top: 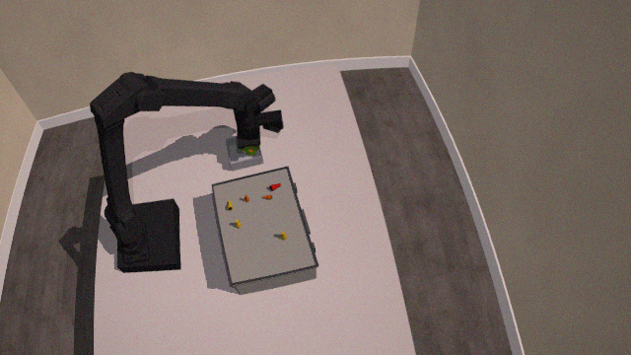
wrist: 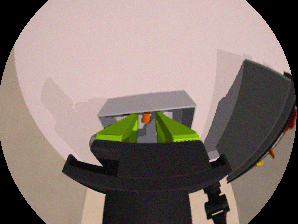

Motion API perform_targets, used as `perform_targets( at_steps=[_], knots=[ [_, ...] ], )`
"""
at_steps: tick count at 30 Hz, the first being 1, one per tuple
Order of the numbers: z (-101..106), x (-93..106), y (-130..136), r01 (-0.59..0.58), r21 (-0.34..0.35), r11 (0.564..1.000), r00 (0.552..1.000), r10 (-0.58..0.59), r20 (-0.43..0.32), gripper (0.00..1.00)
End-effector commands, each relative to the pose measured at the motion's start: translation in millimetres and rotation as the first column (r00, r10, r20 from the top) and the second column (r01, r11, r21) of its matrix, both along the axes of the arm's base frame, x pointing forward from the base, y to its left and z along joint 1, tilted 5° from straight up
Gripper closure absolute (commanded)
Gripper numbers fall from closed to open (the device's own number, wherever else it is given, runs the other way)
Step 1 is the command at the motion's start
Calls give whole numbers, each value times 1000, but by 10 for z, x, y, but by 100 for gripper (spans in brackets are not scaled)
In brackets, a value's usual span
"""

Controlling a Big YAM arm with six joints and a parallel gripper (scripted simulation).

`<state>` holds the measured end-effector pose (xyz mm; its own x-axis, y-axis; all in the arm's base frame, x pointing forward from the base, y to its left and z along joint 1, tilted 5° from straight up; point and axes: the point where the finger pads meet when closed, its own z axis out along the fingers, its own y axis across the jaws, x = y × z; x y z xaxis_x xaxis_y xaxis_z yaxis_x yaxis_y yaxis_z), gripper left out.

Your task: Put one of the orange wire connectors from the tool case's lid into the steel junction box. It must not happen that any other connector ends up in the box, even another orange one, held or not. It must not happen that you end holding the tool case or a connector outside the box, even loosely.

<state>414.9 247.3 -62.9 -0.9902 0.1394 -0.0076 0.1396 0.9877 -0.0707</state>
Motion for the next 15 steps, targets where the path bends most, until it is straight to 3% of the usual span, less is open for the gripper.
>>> perform_targets(
  at_steps=[1, 7, 15],
  knots=[
    [41, -21, -73, 6, -7, 1000, 1000, -6, -11, 75],
    [176, -2, -44, 6, -2, 1000, 1000, -6, -2, 75],
    [501, 122, 87, 5, 19, 1000, 999, -6, 31, 75]
  ],
)
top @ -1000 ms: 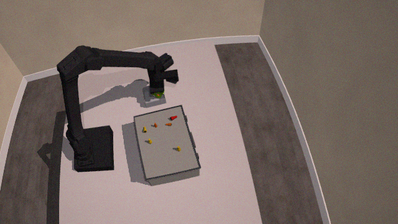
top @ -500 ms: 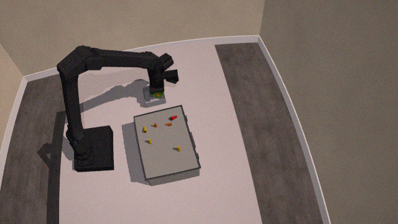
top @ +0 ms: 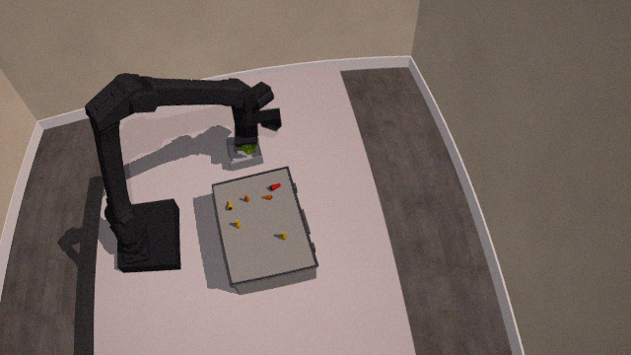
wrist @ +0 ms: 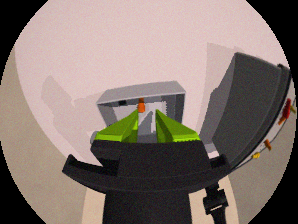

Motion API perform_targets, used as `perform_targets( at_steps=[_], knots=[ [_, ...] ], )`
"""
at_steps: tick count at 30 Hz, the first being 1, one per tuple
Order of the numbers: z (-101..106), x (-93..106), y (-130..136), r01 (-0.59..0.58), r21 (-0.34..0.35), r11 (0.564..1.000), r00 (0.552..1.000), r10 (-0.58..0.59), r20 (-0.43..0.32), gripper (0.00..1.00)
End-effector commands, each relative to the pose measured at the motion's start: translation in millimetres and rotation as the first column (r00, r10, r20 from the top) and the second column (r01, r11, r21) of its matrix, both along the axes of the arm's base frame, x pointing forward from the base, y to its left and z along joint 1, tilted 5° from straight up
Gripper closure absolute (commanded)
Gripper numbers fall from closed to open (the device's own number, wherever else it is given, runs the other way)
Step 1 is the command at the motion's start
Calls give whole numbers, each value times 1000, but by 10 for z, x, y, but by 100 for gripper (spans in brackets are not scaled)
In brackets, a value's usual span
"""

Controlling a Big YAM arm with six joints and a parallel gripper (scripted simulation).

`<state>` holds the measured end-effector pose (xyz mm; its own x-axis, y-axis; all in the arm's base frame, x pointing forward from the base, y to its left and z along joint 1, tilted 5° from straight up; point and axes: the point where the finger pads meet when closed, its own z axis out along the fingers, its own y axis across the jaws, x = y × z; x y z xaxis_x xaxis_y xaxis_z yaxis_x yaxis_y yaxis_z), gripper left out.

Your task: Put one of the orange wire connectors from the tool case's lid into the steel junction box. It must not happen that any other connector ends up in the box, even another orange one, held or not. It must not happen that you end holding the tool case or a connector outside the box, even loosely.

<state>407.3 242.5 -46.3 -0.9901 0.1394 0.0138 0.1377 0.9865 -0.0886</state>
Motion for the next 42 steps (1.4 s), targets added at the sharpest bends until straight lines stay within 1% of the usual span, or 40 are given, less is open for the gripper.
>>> perform_targets(
  at_steps=[1, 7, 18, 26, 27, 29, 42],
  knots=[
    [367, 204, 147, 4, 35, 999, 998, -6, 57, 75],
    [499, 218, 198, 0, 40, 999, 998, -3, 64, 75],
    [411, 192, 206, -6, 27, 1000, 999, 4, 43, 75],
    [397, 191, 208, -6, 25, 1000, 999, 5, 41, 75],
    [434, 195, 211, -6, 27, 1000, 999, 5, 44, 75],
    [606, 202, 226, -5, 32, 999, 999, 4, 51, 75],
    [766, 224, 240, -5, 43, 999, 998, 2, 68, 75]
  ],
)
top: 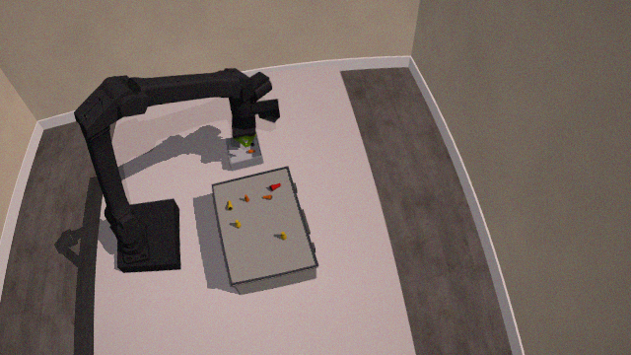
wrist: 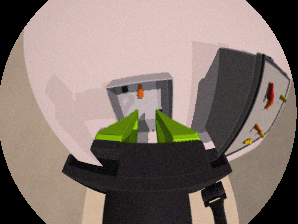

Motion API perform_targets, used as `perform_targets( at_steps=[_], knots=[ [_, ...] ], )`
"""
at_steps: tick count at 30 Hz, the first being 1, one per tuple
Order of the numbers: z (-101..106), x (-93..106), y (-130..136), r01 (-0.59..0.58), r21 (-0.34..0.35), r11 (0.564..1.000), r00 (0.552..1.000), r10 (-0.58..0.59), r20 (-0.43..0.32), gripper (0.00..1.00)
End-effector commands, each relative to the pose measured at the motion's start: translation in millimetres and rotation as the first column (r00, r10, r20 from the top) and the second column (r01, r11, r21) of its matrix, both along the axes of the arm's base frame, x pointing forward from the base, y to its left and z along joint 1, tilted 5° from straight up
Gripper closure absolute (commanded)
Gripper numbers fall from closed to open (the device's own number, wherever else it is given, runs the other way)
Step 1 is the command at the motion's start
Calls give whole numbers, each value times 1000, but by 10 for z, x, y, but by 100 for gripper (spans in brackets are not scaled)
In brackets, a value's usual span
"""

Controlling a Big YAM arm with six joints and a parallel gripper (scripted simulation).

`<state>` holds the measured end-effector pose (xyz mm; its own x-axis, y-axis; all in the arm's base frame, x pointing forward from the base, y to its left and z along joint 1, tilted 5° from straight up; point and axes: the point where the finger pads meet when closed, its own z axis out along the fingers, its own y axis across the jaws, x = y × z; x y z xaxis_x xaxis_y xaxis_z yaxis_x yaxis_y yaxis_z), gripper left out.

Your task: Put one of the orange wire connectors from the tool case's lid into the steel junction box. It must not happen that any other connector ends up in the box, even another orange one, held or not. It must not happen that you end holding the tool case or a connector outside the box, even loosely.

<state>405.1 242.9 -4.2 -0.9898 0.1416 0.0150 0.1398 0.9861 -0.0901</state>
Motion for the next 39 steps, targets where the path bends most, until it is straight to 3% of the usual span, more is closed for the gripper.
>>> perform_targets(
  at_steps=[1, 39],
  knots=[
    [345, 245, 236, -7, 44, 999, 998, 4, 70, 75],
    [802, 233, 266, -8, 46, 999, 997, 4, 72, 75]
  ],
)
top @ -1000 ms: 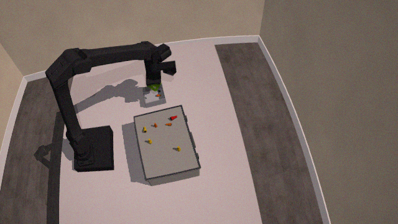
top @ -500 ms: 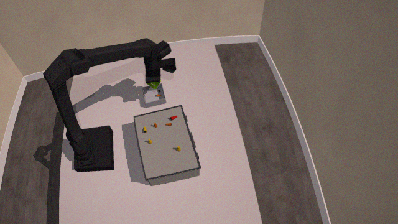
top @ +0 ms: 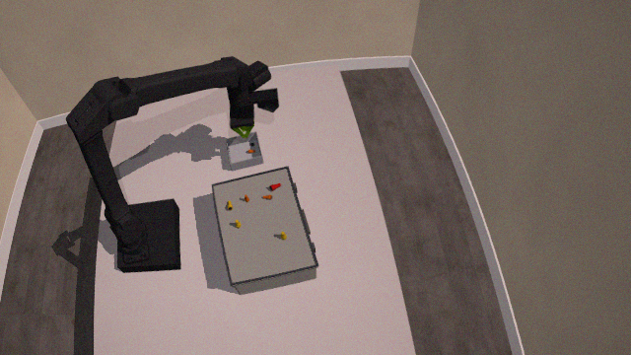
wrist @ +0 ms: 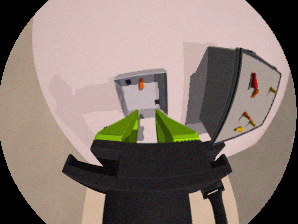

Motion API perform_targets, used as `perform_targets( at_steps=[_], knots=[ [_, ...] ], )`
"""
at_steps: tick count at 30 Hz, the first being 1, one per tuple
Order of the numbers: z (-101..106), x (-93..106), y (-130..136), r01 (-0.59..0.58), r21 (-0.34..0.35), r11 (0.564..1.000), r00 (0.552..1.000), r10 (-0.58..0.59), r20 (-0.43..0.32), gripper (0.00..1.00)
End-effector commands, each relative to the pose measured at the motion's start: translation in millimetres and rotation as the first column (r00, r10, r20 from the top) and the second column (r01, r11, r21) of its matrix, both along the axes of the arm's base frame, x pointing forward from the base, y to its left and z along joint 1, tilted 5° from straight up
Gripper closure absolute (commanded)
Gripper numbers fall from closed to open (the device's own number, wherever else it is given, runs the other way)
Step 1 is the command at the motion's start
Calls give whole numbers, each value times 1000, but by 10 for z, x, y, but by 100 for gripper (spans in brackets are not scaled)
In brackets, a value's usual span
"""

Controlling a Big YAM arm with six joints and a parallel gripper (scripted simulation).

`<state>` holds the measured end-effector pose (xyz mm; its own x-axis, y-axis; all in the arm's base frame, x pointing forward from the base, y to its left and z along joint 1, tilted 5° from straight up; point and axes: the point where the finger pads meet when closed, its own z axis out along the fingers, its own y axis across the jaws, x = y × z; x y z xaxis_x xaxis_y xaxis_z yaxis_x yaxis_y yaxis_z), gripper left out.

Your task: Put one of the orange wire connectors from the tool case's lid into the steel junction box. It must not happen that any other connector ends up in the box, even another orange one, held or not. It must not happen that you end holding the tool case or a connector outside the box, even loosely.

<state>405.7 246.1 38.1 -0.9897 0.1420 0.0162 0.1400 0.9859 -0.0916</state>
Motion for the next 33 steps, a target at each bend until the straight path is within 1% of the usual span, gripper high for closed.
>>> perform_targets(
  at_steps=[1, 33],
  knots=[
    [388, 226, 235, -8, 47, 999, 997, 5, 73, 75],
    [644, 219, 248, -8, 48, 999, 997, 5, 73, 75]
  ],
)
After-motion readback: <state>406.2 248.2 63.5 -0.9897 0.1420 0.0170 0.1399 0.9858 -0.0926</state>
